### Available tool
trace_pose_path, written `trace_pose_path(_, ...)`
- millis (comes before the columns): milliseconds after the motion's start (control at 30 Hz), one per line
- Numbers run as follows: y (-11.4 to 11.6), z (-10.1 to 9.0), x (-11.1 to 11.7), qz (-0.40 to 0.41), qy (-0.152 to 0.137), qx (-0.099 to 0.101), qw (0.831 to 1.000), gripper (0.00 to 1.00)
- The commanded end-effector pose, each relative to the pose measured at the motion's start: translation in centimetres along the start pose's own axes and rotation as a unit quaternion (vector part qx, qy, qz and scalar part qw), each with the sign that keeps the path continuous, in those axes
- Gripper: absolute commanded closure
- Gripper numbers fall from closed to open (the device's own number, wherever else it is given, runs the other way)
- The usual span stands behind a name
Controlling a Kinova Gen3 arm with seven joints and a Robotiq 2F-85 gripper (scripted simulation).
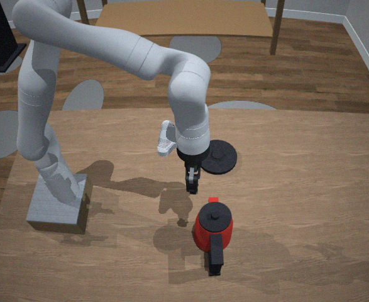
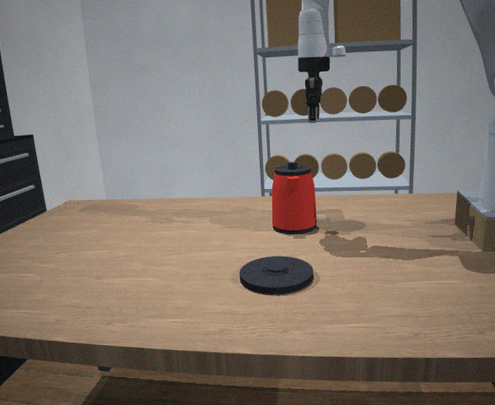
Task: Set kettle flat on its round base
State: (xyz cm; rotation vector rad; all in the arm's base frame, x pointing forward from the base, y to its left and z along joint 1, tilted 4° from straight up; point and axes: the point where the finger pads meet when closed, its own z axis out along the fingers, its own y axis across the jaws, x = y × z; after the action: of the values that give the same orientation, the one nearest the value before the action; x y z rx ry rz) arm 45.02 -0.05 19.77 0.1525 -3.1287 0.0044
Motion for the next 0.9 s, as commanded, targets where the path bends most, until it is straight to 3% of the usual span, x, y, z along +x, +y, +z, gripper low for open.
trace_pose_path(0, -0.03, -0.05, -0.04, -0.002, -0.001, 0.000, 1.000, 0.20)
trace_pose_path(867, -0.10, 0.09, -0.09, -0.045, 0.003, 0.001, 0.999, 0.20)
